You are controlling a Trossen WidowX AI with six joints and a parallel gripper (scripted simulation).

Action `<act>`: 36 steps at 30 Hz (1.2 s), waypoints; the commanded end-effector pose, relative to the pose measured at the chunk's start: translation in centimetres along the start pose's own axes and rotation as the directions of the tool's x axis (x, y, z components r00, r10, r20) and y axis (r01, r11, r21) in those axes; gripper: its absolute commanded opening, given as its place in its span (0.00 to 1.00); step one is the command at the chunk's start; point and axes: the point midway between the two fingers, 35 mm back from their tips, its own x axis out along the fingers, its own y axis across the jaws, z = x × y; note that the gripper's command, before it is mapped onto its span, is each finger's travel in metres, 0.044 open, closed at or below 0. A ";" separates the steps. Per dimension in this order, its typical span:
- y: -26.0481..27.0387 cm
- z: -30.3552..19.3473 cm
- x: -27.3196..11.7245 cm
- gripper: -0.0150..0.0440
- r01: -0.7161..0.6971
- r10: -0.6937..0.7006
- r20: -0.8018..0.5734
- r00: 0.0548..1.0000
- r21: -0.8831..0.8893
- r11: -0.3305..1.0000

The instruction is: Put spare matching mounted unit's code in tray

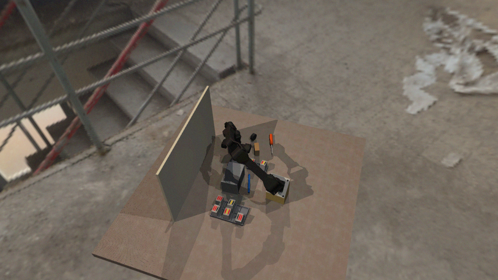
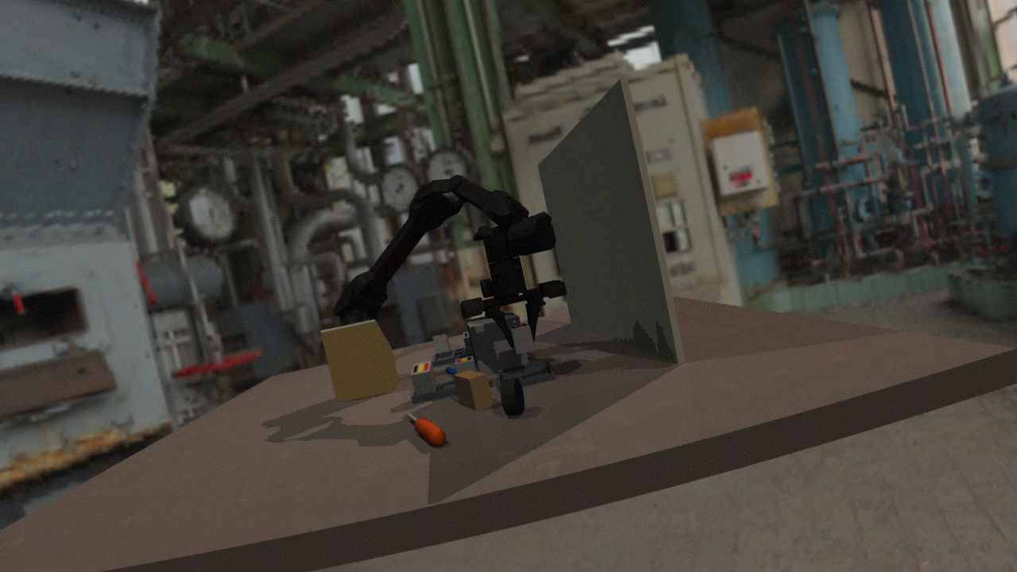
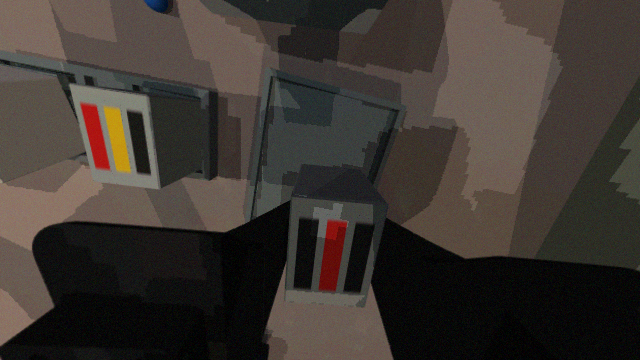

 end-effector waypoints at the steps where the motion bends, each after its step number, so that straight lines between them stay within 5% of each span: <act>1: 0.2 0.1 0.8 0.25 -0.006 0.006 0.009 1.000 0.008 1.000; 36: 0.4 0.4 3.3 0.30 -0.002 0.002 0.006 1.000 0.000 1.000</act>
